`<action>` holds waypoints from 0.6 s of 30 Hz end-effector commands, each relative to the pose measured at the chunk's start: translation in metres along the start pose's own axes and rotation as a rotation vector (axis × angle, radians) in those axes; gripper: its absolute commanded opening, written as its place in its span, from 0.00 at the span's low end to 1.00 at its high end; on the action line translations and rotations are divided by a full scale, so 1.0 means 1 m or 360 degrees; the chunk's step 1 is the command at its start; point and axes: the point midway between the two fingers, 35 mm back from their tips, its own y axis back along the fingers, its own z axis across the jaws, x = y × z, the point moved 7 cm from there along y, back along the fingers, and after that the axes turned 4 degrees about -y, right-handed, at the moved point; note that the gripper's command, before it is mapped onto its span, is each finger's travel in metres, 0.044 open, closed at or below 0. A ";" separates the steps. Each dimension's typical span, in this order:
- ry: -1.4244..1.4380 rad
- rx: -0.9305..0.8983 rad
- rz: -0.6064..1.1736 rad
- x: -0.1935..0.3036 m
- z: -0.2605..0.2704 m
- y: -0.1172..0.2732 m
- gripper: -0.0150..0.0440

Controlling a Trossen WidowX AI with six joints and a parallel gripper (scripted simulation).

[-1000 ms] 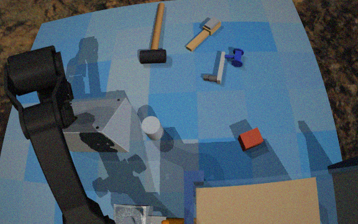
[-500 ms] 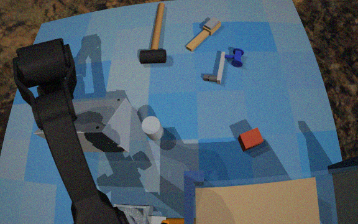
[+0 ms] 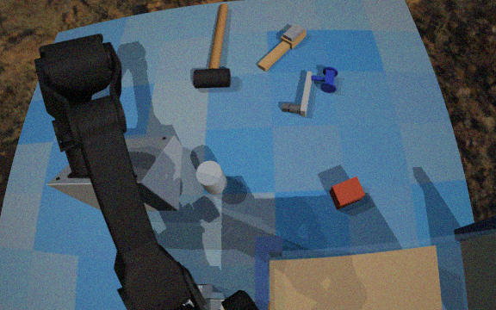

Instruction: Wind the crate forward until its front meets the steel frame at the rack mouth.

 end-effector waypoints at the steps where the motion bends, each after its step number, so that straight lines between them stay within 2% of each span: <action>1: -0.0011 -0.0031 0.0029 0.008 0.010 0.003 0.25; 4: -0.0001 0.0000 -0.0002 0.002 0.003 0.001 0.25; 18: -0.0001 0.0000 -0.0002 0.002 0.004 0.001 0.88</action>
